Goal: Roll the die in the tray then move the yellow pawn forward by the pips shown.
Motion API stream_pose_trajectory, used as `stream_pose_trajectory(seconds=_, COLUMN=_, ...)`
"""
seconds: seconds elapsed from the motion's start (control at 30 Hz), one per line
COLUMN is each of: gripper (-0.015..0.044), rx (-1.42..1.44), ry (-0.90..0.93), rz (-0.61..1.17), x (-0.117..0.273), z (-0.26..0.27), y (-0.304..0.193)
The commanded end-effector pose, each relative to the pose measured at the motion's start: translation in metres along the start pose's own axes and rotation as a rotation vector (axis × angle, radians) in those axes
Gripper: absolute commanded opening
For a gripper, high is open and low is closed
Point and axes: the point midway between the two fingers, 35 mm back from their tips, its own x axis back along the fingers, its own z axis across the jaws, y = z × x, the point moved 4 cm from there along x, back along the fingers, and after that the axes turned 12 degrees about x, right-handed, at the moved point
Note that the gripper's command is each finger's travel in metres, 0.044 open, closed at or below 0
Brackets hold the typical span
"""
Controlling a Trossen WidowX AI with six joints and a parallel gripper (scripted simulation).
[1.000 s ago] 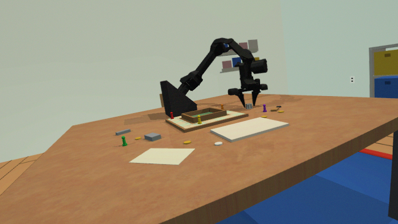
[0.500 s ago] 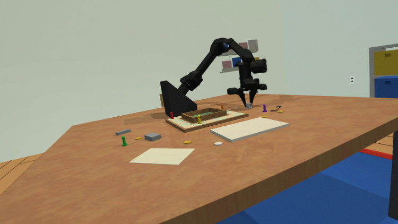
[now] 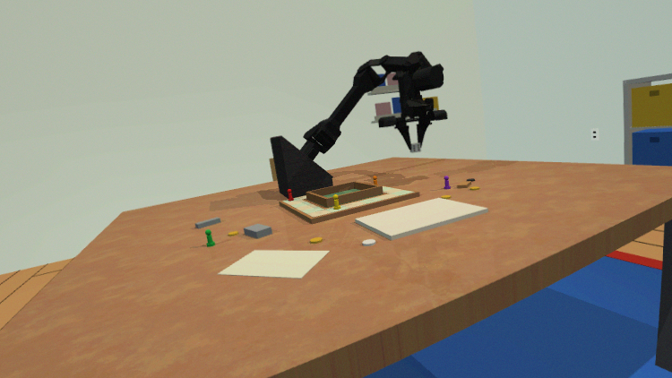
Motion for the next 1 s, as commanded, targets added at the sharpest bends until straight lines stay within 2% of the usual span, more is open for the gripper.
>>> stream_pose_trajectory(seconds=0.0, gripper=0.0, rx=0.007, ry=0.011, rz=-0.006, x=0.023, z=0.002, y=-0.003)
stream_pose_trajectory(seconds=0.2, gripper=0.0, rx=-0.044, ry=0.008, rz=-0.007, x=0.025, z=-0.008, y=0.002)
stream_pose_trajectory(seconds=0.6, gripper=0.0, rx=-0.455, ry=-0.015, rz=-0.014, x=0.009, z=-0.091, y=0.032)
stream_pose_trajectory(seconds=0.97, gripper=0.0, rx=-0.831, ry=-0.015, rz=-0.015, x=-0.003, z=-0.168, y=0.036)
